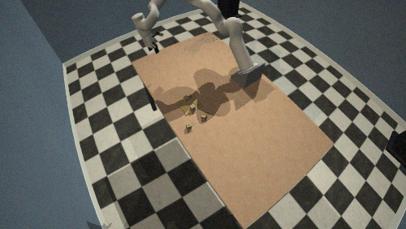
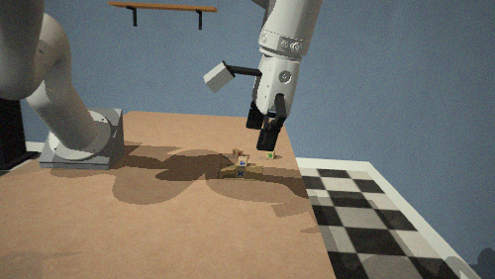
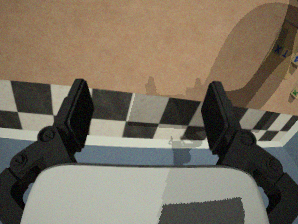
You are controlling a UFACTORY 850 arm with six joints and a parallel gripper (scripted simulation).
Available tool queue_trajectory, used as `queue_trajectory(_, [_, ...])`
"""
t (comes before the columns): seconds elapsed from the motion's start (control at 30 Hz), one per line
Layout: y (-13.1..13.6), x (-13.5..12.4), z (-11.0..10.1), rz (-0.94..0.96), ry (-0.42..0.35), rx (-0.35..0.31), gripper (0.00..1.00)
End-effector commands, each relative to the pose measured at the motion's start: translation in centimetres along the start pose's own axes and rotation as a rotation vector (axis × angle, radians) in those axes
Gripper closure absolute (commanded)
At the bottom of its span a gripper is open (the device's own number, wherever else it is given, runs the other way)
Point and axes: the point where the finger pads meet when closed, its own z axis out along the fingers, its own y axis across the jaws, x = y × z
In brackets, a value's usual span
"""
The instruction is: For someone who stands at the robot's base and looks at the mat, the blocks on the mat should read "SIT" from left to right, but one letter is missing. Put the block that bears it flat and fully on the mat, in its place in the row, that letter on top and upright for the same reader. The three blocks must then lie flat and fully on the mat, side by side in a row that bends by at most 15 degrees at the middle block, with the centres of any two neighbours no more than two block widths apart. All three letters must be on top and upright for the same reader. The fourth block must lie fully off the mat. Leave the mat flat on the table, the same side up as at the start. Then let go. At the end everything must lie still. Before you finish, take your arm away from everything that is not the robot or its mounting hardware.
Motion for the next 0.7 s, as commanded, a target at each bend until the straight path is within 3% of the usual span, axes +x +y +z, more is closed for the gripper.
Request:
queue_trajectory(0.0, [3.9,-4.6,1.1,0.107,0.014,-0.065,0.0])
queue_trajectory(0.4, [14.4,-12.5,4.2,0.325,0.081,-0.188,0.0])
queue_trajectory(0.47, [14.4,-12.5,4.2,0.325,0.081,-0.188,0.0])
queue_trajectory(0.5, [17.2,-14.1,5.0,0.379,0.104,-0.214,0.0])
queue_trajectory(0.67, [21.6,-16.3,6.3,0.46,0.145,-0.249,0.0])
